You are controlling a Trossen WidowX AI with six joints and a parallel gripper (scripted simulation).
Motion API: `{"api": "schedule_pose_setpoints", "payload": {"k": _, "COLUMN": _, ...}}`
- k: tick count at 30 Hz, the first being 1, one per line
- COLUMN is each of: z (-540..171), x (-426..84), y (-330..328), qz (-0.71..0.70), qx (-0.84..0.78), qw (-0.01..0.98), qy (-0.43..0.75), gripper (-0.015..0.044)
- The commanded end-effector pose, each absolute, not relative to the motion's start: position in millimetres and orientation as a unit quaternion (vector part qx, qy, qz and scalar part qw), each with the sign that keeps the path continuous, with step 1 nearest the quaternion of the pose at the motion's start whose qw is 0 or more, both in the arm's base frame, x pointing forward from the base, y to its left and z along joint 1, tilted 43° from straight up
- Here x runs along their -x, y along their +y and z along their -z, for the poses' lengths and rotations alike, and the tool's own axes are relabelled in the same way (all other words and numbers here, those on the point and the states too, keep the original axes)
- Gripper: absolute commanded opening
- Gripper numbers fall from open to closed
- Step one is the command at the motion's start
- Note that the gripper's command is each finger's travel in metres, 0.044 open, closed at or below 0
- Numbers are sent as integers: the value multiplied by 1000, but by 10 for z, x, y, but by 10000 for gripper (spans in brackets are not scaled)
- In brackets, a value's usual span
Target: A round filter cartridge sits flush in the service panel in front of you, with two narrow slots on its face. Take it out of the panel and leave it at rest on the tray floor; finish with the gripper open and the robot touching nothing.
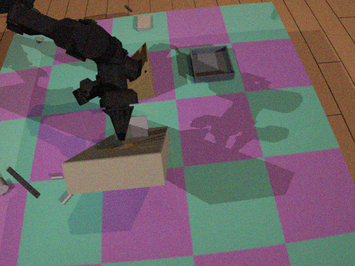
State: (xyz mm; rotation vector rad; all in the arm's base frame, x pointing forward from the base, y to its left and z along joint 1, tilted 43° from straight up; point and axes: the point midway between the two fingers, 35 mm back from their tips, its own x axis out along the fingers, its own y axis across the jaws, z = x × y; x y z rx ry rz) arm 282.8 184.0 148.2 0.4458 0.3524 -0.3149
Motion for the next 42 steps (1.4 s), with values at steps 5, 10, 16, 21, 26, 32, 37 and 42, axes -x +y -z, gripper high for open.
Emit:
{"api": "schedule_pose_setpoints", "payload": {"k": 5, "z": -1426, "x": -2915, "y": 1805, "qz": 154, "qx": -214, "qw": 949, "qy": 173, "gripper": 102}}
{"api": "schedule_pose_setpoints", "payload": {"k": 10, "z": -1417, "x": -2911, "y": 1805, "qz": 154, "qx": -214, "qw": 949, "qy": 173, "gripper": 102}}
{"api": "schedule_pose_setpoints", "payload": {"k": 16, "z": -1416, "x": -2912, "y": 1809, "qz": 154, "qx": -214, "qw": 949, "qy": 173, "gripper": 102}}
{"api": "schedule_pose_setpoints", "payload": {"k": 21, "z": -1420, "x": -2914, "y": 1811, "qz": 154, "qx": -214, "qw": 949, "qy": 173, "gripper": 102}}
{"api": "schedule_pose_setpoints", "payload": {"k": 26, "z": -1425, "x": -2917, "y": 1812, "qz": 154, "qx": -214, "qw": 949, "qy": 173, "gripper": 102}}
{"api": "schedule_pose_setpoints", "payload": {"k": 32, "z": -1427, "x": -2920, "y": 1811, "qz": 154, "qx": -214, "qw": 949, "qy": 173, "gripper": 102}}
{"api": "schedule_pose_setpoints", "payload": {"k": 37, "z": -1417, "x": -2944, "y": 1805, "qz": 154, "qx": -214, "qw": 949, "qy": 173, "gripper": 102}}
{"api": "schedule_pose_setpoints", "payload": {"k": 42, "z": -1412, "x": -2942, "y": 1803, "qz": 154, "qx": -214, "qw": 949, "qy": 173, "gripper": 102}}
